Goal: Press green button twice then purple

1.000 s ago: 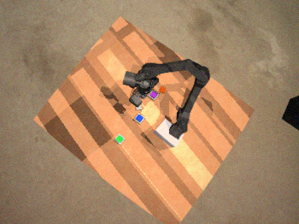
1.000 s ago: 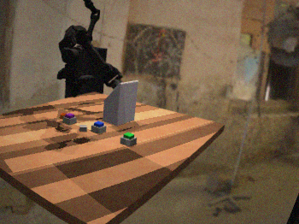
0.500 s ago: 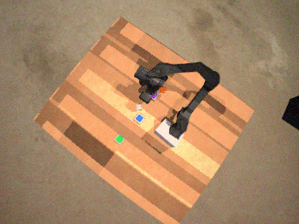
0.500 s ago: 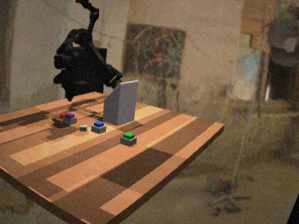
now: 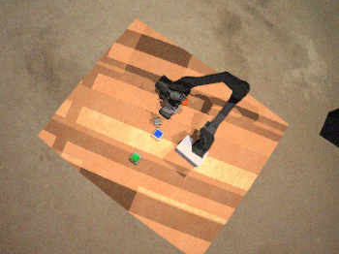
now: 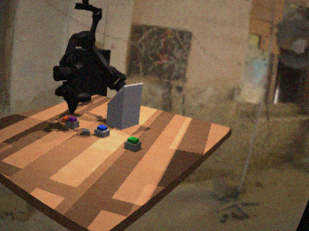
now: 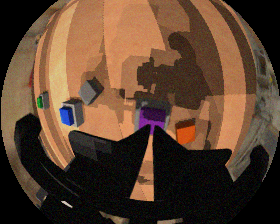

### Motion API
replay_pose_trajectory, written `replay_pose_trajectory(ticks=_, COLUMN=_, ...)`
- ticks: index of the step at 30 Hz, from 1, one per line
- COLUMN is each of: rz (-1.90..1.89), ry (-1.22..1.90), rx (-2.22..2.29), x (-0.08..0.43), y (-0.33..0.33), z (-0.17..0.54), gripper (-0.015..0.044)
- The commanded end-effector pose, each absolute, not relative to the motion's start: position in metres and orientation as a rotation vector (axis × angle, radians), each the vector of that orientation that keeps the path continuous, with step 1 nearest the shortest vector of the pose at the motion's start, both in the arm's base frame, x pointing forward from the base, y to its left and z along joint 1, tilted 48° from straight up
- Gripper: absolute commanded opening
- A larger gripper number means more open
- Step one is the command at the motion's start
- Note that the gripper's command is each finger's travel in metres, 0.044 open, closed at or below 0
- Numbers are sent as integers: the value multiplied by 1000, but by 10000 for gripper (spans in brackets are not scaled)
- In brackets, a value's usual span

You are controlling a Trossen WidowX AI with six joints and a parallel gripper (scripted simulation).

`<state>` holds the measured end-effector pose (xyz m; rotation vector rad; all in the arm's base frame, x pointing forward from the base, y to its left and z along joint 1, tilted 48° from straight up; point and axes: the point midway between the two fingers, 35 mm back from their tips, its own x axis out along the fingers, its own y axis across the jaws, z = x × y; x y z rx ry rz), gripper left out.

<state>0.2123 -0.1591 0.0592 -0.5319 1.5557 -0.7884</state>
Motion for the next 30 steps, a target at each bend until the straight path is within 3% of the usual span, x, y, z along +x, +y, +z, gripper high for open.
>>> replay_pose_trajectory(ticks=1, rz=-785, ry=1568, rx=-544, x=208, y=-165, z=52, gripper=20)
replay_pose_trajectory(ticks=30, rz=-786, ry=1568, rx=-546, x=205, y=-178, z=41, gripper=20)
